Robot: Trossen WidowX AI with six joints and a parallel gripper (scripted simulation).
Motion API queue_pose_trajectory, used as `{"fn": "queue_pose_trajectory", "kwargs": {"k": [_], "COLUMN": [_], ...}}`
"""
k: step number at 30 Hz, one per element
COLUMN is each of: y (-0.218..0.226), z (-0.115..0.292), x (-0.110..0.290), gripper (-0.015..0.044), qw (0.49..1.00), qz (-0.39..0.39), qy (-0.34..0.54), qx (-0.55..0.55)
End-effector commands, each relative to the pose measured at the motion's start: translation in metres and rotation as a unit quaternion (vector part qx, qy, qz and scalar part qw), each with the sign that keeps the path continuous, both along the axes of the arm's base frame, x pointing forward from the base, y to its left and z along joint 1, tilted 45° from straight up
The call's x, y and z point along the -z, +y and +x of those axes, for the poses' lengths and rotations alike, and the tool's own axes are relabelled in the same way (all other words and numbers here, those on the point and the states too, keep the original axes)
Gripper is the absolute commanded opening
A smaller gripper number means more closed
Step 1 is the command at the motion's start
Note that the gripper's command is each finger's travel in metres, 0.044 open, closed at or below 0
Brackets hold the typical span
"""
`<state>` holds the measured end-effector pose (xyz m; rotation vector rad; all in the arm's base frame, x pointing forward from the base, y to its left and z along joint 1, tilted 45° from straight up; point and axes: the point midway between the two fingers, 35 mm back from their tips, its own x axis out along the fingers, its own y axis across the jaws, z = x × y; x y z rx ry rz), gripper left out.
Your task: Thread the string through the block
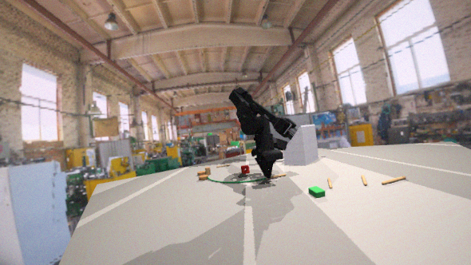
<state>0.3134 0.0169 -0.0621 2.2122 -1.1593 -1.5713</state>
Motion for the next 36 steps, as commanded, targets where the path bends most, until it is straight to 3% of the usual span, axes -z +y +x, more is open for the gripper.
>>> {"fn": "queue_pose_trajectory", "kwargs": {"k": [1,8,13,36], "y": [-0.004,-0.004,-0.003,0.011], "z": [-0.002,-0.002,-0.002,-0.003], "x": [0.005,0.005,0.004,-0.009], "gripper": [0.0124,0.0124,0.0000,0.0000], "qw": [1.000,1.000,1.000,1.000], "qz": [-0.004,-0.004,-0.002,0.000], "qy": [0.006,0.006,0.003,0.004], "qx": [-0.003,-0.003,0.000,-0.001]}}
